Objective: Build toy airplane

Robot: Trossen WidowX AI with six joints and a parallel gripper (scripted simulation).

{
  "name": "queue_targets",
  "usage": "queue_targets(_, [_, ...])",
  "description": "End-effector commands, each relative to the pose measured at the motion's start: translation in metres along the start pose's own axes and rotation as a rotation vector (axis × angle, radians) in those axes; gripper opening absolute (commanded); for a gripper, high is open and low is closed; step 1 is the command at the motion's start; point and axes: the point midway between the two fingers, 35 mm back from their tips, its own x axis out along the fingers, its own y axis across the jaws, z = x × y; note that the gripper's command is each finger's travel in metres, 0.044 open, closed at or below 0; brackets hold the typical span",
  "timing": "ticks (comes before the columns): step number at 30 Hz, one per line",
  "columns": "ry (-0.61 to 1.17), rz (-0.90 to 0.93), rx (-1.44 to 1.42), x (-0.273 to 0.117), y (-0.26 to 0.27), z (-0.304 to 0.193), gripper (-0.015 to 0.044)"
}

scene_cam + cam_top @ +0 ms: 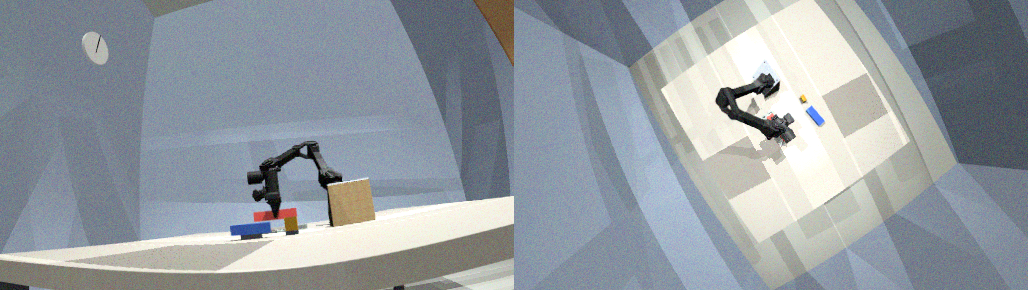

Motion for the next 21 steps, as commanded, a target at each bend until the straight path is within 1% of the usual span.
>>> queue_targets(1, [0.002,-0.005,-0.011,0.006,0.001,-0.001,0.0197])
queue_targets(17, [0.002,-0.007,-0.011,0.031,0.000,-0.002,0.0197])
queue_targets(21, [0.003,-0.002,0.000,0.030,-0.001,-0.001,0.0191])
